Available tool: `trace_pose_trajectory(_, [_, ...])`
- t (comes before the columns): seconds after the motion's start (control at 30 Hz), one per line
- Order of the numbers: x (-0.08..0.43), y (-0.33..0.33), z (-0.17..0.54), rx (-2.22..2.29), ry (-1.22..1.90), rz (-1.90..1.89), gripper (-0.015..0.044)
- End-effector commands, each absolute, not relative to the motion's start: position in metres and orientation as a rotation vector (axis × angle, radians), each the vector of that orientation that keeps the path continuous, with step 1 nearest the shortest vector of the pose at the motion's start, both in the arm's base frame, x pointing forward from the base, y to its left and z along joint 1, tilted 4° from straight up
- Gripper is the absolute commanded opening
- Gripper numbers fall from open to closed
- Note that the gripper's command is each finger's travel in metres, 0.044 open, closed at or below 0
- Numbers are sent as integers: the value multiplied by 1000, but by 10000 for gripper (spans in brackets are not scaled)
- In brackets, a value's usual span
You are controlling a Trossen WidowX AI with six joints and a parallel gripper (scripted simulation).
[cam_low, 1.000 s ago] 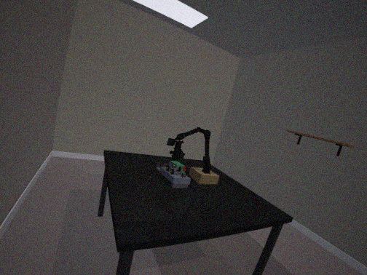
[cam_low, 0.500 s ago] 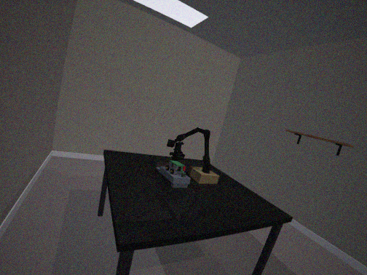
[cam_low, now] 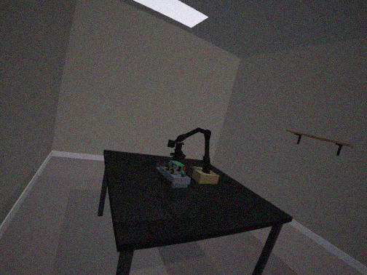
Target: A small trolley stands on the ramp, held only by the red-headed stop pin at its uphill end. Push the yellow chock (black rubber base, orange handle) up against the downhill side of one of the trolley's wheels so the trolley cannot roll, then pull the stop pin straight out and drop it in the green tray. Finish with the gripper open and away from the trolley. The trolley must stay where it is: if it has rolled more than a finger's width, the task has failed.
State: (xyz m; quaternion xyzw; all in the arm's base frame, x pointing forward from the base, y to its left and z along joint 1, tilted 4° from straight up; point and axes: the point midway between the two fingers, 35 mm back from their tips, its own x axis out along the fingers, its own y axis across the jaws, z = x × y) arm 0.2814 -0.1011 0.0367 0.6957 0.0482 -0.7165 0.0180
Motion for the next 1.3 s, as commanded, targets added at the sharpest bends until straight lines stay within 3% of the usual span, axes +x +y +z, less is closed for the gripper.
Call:
trace_pose_trajectory(0.0, [281, -96, 37, 2170, 154, -2222, 0])
trace_pose_trajectory(0.97, [280, -83, 37, 2162, 148, -2225, 0])
trace_pose_trajectory(1.2, [280, -83, 37, 2162, 148, -2225, 184])
trace_pose_trajectory(1.27, [280, -83, 37, 2162, 148, -2225, 190])
